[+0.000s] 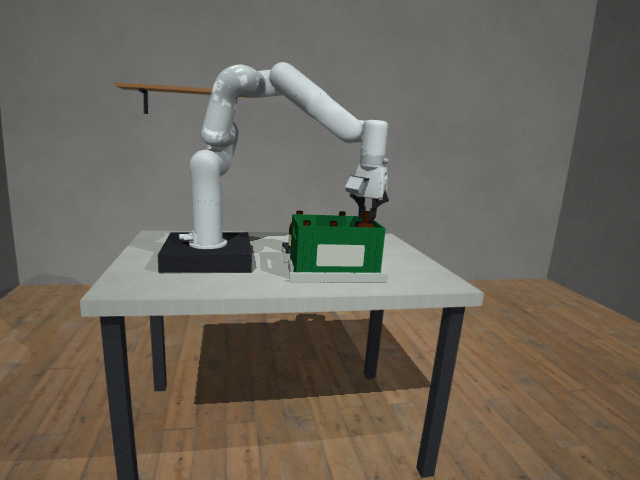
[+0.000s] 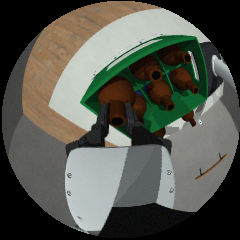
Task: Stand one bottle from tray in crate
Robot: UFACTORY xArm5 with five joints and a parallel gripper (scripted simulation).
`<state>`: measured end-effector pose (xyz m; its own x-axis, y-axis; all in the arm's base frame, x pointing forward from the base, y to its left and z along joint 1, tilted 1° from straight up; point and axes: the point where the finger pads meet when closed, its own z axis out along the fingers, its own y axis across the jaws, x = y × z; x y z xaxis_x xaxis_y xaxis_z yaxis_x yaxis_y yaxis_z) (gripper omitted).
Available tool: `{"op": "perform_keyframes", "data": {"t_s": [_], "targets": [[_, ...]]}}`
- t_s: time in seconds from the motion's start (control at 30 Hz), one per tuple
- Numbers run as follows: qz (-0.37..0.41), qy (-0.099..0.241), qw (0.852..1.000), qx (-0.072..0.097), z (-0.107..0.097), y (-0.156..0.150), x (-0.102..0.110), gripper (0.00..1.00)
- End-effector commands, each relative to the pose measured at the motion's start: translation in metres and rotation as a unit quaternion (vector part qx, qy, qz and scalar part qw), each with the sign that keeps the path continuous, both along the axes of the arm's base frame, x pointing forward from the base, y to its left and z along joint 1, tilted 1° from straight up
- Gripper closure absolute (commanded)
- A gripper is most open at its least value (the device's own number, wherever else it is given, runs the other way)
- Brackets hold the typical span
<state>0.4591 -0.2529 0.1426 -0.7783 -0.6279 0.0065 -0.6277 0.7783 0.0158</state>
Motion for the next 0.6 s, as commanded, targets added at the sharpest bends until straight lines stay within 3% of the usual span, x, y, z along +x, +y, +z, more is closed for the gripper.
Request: {"op": "perform_keyframes", "data": {"t_s": [0.0, 0.57], "targets": [[0.000, -0.002, 1.000, -0.001, -0.003, -0.001, 0.001, 1.00], [0.000, -0.002, 1.000, -0.001, -0.020, -0.001, 0.001, 1.00]]}}
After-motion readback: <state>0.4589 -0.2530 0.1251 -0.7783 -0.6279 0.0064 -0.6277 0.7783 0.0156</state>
